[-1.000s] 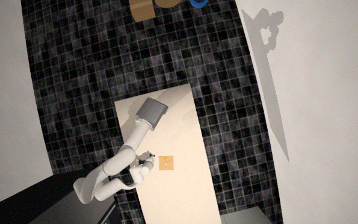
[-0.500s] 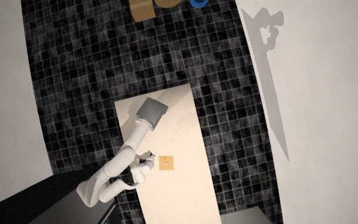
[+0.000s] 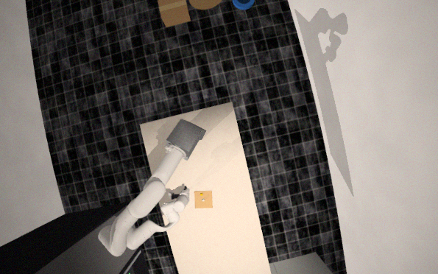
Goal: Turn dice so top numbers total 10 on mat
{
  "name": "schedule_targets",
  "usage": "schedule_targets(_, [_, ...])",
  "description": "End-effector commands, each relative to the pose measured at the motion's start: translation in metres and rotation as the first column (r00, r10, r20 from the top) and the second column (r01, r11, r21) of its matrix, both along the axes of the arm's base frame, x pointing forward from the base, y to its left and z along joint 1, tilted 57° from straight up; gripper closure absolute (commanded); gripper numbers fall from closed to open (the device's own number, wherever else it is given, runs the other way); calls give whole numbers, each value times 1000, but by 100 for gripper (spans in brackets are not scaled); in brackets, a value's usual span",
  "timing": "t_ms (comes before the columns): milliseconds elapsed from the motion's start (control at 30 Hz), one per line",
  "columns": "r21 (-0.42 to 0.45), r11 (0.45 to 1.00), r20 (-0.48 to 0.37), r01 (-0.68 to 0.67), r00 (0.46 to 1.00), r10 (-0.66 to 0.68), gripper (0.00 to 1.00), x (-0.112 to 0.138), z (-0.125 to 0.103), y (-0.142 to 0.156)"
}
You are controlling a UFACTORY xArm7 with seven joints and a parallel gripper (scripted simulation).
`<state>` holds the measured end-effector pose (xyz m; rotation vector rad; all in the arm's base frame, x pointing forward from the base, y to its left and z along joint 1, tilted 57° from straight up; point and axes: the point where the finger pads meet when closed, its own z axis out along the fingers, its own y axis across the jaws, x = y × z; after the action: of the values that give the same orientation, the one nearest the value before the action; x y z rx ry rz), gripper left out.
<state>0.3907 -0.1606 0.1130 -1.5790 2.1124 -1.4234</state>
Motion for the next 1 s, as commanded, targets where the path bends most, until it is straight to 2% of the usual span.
schedule_targets(0, [1,1000,1,-2,1000,2,69,2,-1,0])
schedule_targets(967, [1,1000,1,-2,1000,2,69,3,-3,-2])
